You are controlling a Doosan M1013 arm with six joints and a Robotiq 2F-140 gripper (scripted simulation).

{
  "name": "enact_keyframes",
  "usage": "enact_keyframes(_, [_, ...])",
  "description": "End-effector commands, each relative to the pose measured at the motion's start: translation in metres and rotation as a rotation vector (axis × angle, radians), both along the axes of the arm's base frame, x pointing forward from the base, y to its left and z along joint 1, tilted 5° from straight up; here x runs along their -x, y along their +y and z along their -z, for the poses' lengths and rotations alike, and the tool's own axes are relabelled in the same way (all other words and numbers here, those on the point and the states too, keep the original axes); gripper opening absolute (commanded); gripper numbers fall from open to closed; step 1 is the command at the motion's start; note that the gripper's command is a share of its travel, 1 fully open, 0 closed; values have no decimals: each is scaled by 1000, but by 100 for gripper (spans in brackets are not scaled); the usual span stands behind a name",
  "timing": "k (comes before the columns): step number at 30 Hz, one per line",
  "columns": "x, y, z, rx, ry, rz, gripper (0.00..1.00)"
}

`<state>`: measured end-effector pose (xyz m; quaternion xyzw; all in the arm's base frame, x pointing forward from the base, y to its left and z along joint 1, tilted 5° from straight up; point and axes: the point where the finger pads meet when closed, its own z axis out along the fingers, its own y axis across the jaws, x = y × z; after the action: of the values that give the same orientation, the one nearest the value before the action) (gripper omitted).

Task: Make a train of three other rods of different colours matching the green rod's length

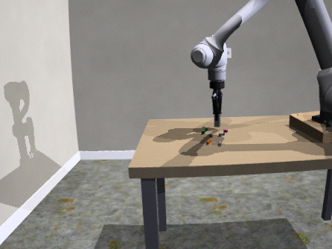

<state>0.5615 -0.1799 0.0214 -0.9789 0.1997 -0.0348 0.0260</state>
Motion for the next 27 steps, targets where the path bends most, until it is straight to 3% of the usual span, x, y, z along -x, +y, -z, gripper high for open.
enact_keyframes(1, [0, 0, 0, 0, 0, 0, 3])
enact_keyframes(27, [0, 0, 5, 0, 0, 0, 3])
